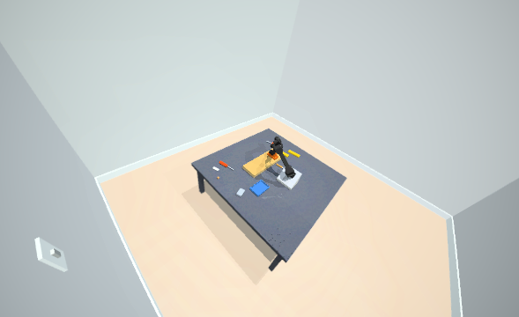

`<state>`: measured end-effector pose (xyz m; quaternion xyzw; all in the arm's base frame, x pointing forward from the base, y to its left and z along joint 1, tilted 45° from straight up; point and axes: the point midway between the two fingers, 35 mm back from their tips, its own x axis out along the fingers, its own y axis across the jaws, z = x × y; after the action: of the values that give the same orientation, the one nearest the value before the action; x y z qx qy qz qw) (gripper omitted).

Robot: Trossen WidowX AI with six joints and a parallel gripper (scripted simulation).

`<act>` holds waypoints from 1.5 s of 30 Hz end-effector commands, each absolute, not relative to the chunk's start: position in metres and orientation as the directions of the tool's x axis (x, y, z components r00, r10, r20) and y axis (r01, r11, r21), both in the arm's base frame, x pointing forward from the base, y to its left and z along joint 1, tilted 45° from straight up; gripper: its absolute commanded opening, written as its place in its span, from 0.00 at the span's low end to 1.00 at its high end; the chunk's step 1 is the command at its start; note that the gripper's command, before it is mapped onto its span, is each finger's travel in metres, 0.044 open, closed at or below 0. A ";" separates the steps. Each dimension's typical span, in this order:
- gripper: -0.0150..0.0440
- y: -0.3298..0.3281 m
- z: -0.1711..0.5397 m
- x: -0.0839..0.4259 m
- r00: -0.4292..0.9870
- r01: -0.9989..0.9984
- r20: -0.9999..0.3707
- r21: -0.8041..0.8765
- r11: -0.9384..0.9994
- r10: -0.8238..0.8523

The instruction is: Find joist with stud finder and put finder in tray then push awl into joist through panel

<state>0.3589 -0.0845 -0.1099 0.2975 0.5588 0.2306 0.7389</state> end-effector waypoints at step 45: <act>0.25 -0.199 -0.079 0.358 0.267 -0.006 -0.697 0.689 0.725 0.665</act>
<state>0.3577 -0.1900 -0.0891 0.3005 0.5639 0.2283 0.7346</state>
